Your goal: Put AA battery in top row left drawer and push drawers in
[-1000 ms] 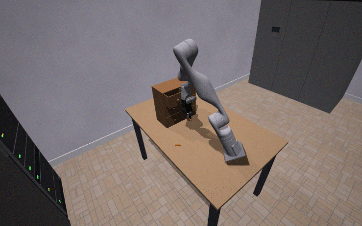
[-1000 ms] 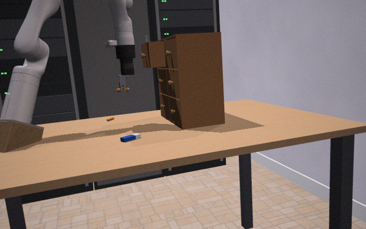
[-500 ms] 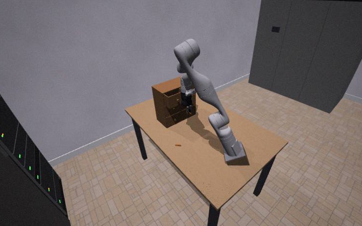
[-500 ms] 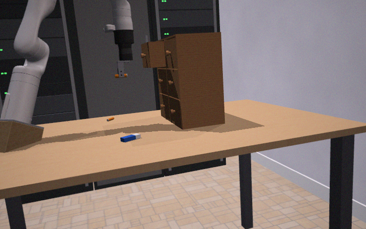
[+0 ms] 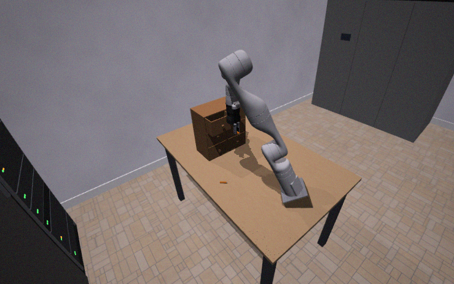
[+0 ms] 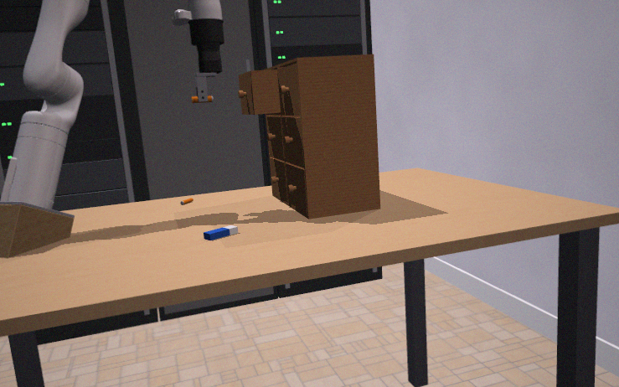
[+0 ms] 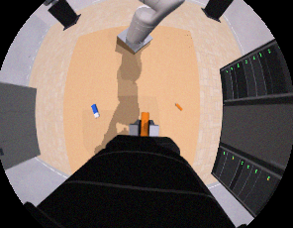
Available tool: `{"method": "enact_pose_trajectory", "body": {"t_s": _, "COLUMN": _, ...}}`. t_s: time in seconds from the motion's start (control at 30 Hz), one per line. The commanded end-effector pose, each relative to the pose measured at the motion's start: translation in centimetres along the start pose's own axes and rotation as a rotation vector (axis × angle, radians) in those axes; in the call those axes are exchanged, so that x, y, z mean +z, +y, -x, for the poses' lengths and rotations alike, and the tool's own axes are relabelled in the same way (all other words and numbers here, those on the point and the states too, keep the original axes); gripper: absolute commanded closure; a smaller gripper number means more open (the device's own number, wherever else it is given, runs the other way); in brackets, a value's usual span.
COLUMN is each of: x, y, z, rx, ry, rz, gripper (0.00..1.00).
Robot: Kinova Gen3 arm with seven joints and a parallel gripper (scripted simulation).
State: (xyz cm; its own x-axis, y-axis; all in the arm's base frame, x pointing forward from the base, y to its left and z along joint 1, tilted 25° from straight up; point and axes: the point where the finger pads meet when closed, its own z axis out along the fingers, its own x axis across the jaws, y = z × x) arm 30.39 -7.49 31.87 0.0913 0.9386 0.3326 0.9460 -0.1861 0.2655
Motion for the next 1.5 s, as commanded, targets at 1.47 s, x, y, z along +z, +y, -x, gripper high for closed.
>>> {"method": "enact_pose_trajectory", "body": {"t_s": 1.47, "x": -9.3, "y": 0.1, "z": 0.2, "rx": 0.007, "ry": -0.012, "rz": 0.013, "gripper": 0.69}}
